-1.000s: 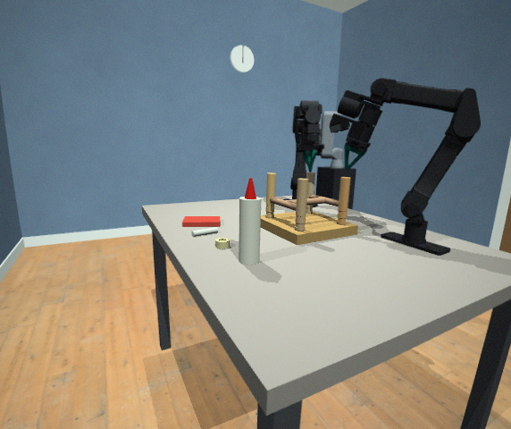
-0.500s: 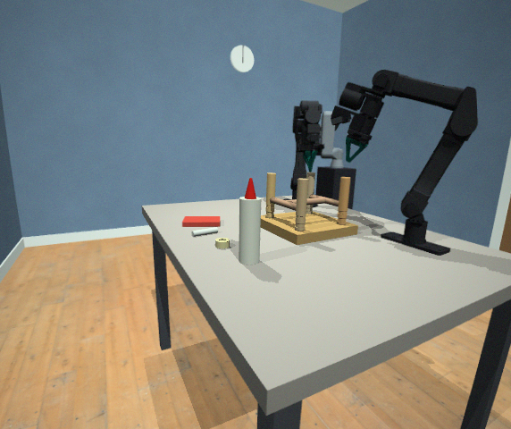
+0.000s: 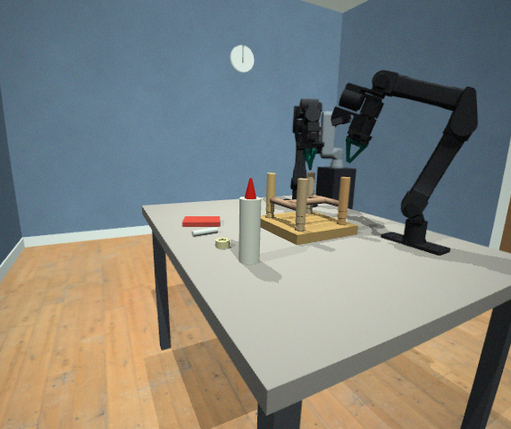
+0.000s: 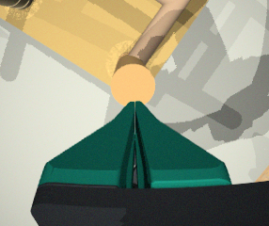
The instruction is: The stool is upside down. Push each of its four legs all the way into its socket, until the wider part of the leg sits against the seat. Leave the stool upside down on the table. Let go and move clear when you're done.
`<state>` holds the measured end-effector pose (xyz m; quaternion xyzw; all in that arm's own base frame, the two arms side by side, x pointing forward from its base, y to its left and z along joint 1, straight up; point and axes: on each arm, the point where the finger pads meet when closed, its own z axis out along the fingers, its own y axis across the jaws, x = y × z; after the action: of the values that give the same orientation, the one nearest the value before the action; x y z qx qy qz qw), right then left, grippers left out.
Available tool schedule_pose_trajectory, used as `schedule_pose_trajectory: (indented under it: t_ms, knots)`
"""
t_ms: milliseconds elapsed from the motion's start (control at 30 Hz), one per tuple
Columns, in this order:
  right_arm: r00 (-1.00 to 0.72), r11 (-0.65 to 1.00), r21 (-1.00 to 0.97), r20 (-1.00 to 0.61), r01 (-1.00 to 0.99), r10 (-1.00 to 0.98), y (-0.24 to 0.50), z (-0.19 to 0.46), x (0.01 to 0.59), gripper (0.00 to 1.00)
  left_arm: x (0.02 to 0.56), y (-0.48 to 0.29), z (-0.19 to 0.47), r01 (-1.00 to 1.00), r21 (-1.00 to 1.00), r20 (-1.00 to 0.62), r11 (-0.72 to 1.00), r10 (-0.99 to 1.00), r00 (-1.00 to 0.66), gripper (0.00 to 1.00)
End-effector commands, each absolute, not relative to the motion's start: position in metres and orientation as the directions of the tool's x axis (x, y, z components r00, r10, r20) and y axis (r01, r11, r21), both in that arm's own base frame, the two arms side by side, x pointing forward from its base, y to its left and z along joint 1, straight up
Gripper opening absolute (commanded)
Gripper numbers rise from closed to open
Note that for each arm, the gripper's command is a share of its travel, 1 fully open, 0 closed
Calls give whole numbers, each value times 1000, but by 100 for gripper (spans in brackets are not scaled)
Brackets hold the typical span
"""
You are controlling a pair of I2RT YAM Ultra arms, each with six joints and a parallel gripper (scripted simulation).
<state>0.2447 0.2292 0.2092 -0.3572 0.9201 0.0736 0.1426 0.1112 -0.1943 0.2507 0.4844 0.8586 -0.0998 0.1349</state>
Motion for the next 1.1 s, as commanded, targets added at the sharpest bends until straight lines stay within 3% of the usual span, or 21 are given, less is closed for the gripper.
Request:
schedule_pose_trajectory:
  t_ms: [0,700,1067]
  knots:
    - [-690,727,29,-340,-686,-638,231,222,244,0,112,-196,262,862,-43,-361,505,797,-485,0]
    - [-699,731,35,-326,-681,-636,222,254,239,0,112,-196,262,862,-43,-361,505,797,-485,0]
    - [-661,829,16,-613,-559,-433,204,279,304,0,195,-217,279,747,-19,-633,664,570,-523,0]
